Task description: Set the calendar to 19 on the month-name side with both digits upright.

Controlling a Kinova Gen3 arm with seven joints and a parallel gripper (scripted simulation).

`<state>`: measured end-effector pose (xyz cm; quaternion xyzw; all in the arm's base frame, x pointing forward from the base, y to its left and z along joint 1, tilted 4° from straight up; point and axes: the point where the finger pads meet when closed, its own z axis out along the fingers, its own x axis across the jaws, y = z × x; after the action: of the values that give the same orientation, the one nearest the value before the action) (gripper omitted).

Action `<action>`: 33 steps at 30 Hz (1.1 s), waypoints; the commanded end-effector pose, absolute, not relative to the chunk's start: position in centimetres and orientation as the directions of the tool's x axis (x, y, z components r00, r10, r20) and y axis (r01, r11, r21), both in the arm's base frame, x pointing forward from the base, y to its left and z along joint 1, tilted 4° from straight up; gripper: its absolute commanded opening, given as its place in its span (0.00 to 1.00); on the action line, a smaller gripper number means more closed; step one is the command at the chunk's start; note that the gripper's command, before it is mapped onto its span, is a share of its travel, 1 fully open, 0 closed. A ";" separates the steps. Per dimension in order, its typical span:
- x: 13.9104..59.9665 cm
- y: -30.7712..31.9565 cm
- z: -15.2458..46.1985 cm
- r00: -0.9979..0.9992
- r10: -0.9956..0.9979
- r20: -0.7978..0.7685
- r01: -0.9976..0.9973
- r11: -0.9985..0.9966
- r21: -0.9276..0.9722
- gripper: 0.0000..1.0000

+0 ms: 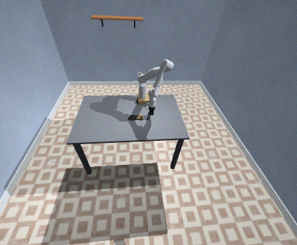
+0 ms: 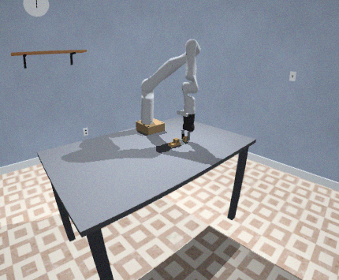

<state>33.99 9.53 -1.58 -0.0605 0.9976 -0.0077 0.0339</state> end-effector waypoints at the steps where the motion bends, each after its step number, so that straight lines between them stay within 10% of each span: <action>1: 34.0 9.6 -1.5 -0.990 -0.121 -0.068 -0.120 0.993 -0.019 0.87; 18: 34.0 9.6 -1.5 -0.990 -0.121 -0.068 -0.120 0.993 -0.019 0.87; 19: 34.0 9.6 -1.5 -0.990 -0.121 -0.068 -0.120 0.993 -0.019 0.57; 33: 34.0 9.6 -1.5 -0.990 -0.121 -0.068 -0.120 0.993 -0.019 0.57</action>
<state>33.99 9.53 -1.58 -0.0605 0.9976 -0.0077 0.0339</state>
